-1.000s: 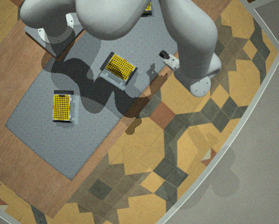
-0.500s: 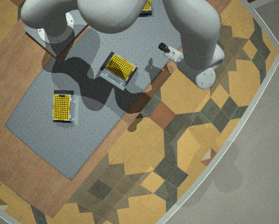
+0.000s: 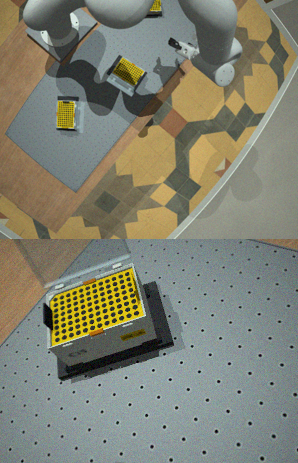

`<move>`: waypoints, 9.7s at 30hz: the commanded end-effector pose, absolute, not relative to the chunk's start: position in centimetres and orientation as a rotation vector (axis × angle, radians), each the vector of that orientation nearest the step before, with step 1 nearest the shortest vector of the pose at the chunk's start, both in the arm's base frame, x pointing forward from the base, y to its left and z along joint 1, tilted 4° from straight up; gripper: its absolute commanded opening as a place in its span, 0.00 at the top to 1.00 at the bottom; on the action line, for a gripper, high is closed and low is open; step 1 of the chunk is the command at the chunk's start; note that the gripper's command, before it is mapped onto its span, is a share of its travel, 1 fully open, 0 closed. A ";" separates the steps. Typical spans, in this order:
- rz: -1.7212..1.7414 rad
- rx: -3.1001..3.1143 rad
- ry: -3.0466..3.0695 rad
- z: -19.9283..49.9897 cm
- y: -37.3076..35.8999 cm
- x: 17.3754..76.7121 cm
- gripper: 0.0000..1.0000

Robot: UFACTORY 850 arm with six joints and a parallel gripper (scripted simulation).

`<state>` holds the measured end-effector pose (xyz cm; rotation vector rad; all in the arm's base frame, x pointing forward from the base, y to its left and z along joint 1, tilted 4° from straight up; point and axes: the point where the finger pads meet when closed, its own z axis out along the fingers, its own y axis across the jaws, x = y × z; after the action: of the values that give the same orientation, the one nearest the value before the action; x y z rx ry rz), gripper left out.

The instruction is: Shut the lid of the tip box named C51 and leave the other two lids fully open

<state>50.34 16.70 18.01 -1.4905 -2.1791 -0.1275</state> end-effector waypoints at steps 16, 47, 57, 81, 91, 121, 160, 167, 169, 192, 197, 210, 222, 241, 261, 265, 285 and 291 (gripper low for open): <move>-0.147 -0.987 -2.340 20.9 20.9 45.7 0.00; -0.197 -0.360 -2.384 24.9 24.9 39.5 0.00; -0.197 -0.360 -2.385 22.9 25.0 39.6 0.00; -0.196 -0.360 -2.385 11.9 25.3 40.2 0.00; -0.196 -0.360 -2.385 7.9 25.4 40.5 0.00; -0.196 -0.360 -2.385 4.9 25.4 40.6 0.00; -0.196 -0.360 -2.385 6.4 25.4 40.6 0.00; -0.196 -0.360 -2.385 9.9 25.3 40.4 0.00; -0.196 -0.360 -2.385 10.9 25.3 40.3 0.00; -0.197 -0.360 -2.385 20.4 25.1 39.8 0.00; -0.197 -0.360 -2.385 21.9 25.0 39.7 0.00; -0.109 -0.164 -2.406 21.9 22.6 40.4 0.00; 0.102 0.307 -2.401 21.8 16.8 42.0 0.00; 0.364 0.887 -2.282 21.8 11.5 43.6 0.00; 0.580 1.362 -2.081 20.8 11.6 43.6 0.00; 0.580 1.362 -2.081 18.8 11.6 43.7 0.00; 0.580 1.362 -2.081 9.8 11.8 44.2 0.00; 0.580 1.362 -2.081 7.3 11.9 44.4 0.00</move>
<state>44.08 11.78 9.27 1.3617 -2.0796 0.5786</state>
